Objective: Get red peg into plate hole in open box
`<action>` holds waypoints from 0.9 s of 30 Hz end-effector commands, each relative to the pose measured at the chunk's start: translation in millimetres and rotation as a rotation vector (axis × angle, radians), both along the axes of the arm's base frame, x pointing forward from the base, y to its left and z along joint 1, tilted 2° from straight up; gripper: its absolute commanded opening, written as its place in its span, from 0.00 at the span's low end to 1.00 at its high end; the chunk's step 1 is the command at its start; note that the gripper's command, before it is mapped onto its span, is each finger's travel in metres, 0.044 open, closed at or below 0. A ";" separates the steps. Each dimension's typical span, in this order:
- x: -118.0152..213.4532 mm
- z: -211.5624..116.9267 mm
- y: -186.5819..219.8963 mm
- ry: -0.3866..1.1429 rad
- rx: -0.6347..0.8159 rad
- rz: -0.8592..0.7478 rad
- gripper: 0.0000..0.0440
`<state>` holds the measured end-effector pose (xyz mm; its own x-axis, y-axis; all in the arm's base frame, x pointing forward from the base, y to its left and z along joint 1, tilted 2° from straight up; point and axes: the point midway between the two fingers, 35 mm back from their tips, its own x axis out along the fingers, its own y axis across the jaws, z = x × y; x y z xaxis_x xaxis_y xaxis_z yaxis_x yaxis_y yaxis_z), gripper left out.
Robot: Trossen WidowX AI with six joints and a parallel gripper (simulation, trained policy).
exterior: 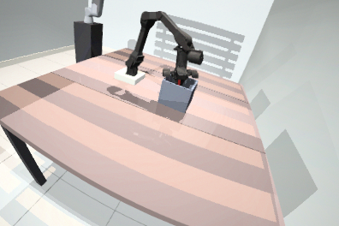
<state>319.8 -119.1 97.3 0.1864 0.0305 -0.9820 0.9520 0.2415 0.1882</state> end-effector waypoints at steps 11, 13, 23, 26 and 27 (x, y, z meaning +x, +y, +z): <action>3.3 -20.8 0.6 0.041 0.032 0.046 0.27; 4.2 -17.9 -1.9 0.033 0.043 0.043 0.30; 11.3 1.1 -11.0 -0.016 0.083 0.045 0.32; 14.5 8.2 -12.9 -0.041 0.099 0.049 0.36; 15.7 10.6 -13.1 -0.050 0.108 0.049 0.38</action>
